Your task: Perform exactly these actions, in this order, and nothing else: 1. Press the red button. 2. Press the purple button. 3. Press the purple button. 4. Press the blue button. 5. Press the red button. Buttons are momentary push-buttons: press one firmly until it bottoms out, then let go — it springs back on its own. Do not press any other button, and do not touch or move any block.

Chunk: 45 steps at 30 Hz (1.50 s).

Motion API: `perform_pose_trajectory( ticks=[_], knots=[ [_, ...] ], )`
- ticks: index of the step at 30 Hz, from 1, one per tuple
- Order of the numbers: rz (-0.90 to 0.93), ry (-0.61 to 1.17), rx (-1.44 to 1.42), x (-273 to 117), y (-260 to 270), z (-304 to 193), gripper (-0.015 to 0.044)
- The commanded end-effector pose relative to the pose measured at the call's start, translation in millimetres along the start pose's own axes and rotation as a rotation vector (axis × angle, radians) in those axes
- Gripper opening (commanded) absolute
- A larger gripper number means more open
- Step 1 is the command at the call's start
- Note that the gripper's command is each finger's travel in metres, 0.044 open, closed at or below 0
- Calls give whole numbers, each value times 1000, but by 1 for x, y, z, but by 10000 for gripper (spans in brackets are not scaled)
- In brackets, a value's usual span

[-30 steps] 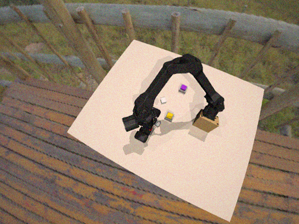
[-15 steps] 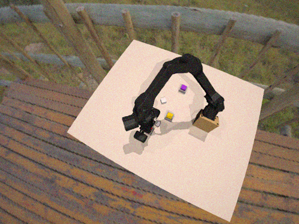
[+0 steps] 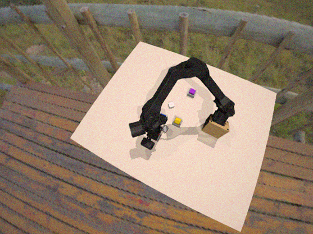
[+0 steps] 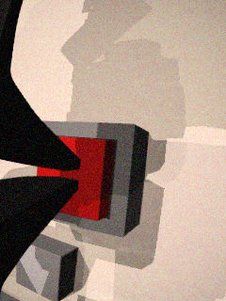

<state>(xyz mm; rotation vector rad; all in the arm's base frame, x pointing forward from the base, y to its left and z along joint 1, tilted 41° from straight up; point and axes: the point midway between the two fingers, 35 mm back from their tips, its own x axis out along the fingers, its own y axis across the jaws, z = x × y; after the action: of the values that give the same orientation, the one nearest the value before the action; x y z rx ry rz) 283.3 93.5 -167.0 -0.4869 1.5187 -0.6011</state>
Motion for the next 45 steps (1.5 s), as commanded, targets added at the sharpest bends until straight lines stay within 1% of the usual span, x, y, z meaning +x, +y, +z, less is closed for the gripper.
perform_pose_trajectory(
  ticks=[1,19,20,22,27,31,36,38,45],
  knots=[
    [-8,1,-7,5,-1,-1,20],
    [-8,1,-7,5,-1,-1,20],
    [-2,1,-1,0,0,-1,20],
    [-5,1,-7,-24,0,-1,20],
    [-6,1,-8,-32,0,-1,20],
    [-4,2,-8,-87,0,-1,20],
    [-3,2,-9,-91,-2,0,20],
    [8,3,-12,-96,-22,7,20],
    [42,-1,-22,-112,-134,28,20]
  ],
)
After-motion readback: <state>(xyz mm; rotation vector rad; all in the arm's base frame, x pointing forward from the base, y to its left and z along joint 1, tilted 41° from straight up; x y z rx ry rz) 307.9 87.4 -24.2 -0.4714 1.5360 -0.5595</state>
